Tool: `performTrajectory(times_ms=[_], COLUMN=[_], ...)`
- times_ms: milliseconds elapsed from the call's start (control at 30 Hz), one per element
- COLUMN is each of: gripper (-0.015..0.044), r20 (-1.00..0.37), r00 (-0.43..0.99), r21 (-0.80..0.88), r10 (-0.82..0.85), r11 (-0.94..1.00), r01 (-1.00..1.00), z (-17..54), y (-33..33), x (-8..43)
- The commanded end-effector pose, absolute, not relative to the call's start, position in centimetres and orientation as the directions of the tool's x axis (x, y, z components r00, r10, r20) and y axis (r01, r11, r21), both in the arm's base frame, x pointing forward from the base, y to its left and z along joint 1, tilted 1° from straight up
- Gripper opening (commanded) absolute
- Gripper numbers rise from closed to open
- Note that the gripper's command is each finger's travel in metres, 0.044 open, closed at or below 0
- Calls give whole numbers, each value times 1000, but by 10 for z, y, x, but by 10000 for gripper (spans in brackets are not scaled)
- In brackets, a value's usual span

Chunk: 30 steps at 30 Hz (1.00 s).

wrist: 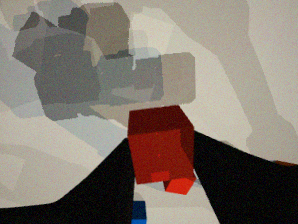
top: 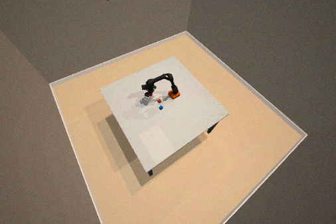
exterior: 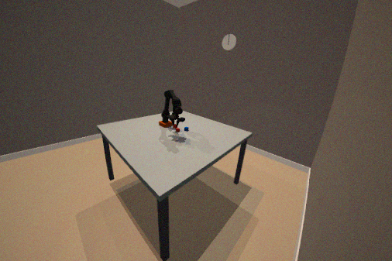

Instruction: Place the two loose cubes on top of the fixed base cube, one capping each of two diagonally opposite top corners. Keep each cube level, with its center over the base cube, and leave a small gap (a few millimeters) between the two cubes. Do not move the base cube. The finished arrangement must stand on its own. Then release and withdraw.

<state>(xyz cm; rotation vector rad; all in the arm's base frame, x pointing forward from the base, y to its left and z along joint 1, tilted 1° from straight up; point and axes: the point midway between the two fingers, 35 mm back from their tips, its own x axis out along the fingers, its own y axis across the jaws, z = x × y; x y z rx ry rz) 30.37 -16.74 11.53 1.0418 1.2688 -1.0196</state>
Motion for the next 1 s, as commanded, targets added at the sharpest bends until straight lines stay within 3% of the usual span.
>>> performTrajectory(times_ms=[0,167,433,967], gripper=[105,105,105,105], r20=[-999,-999,-999,-999], r00=[50,50,51,52], r21=[46,45,39,23], r10=[-15,-14,-12,-7], r11=[235,255,475,832], r01=[971,966,879,555], z=[128,133,127,117], y=[-167,-164,-140,-90], x=[303,303,312,324])
